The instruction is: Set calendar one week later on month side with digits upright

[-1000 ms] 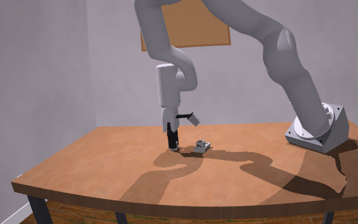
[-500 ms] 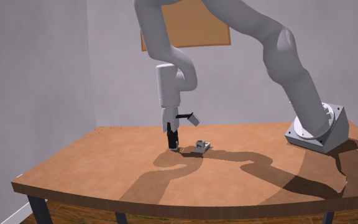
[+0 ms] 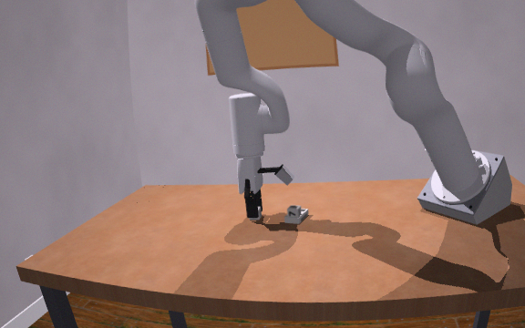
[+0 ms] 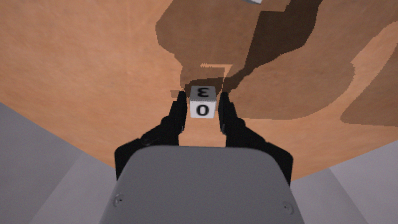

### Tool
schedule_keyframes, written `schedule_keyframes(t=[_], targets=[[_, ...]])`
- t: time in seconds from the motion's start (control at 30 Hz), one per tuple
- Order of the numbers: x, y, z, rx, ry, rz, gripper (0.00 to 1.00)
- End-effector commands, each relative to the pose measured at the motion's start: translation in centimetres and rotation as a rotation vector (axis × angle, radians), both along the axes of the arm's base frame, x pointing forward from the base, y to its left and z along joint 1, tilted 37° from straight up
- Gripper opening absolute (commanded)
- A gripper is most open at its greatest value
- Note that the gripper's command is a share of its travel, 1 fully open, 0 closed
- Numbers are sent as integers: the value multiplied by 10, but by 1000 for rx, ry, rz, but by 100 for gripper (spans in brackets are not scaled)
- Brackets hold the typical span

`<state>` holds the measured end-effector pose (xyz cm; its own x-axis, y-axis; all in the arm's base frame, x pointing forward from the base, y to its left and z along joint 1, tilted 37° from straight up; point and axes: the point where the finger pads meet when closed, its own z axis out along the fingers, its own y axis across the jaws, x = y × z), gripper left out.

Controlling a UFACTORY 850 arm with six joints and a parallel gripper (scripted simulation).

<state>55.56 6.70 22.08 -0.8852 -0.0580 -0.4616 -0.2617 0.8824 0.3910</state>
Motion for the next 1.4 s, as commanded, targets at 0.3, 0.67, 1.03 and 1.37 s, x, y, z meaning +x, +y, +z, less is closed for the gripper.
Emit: schedule_keyframes(t=[0.3,0.67,1.03,1.37], targets=[[-1,-2,3,0,-1,0,47],[-14,-18,31,0,-1,0,47],[-31,-38,65,0,-1,0,47],[-34,-42,72,0,-1,0,100]])
